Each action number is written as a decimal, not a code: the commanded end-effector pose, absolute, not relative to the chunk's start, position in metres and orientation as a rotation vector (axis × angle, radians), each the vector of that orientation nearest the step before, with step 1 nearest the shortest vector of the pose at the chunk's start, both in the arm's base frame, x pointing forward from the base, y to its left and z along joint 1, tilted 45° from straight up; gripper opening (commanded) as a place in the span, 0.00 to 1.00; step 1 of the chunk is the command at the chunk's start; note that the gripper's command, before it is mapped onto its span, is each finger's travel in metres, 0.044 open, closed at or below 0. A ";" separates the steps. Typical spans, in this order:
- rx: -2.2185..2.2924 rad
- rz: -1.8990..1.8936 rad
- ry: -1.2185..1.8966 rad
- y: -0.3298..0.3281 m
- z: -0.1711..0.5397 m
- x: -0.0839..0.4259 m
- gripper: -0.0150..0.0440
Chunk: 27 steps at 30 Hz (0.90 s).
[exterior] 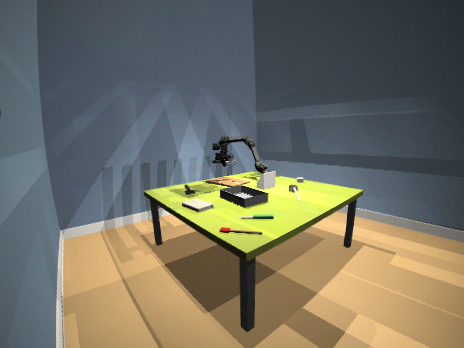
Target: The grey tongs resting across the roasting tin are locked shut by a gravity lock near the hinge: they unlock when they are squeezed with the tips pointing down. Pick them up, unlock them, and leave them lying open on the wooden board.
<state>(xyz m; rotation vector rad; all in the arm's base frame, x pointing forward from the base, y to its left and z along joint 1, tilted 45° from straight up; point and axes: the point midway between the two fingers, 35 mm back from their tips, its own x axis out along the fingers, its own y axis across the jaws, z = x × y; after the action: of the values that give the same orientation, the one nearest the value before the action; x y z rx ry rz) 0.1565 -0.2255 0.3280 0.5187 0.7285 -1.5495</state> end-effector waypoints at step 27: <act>0.149 -1.447 0.431 -0.244 0.328 0.193 0.00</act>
<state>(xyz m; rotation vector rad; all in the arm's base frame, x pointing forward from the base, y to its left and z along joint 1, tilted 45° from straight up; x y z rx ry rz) 0.1915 -0.2458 0.3247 0.1989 0.4789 -1.4517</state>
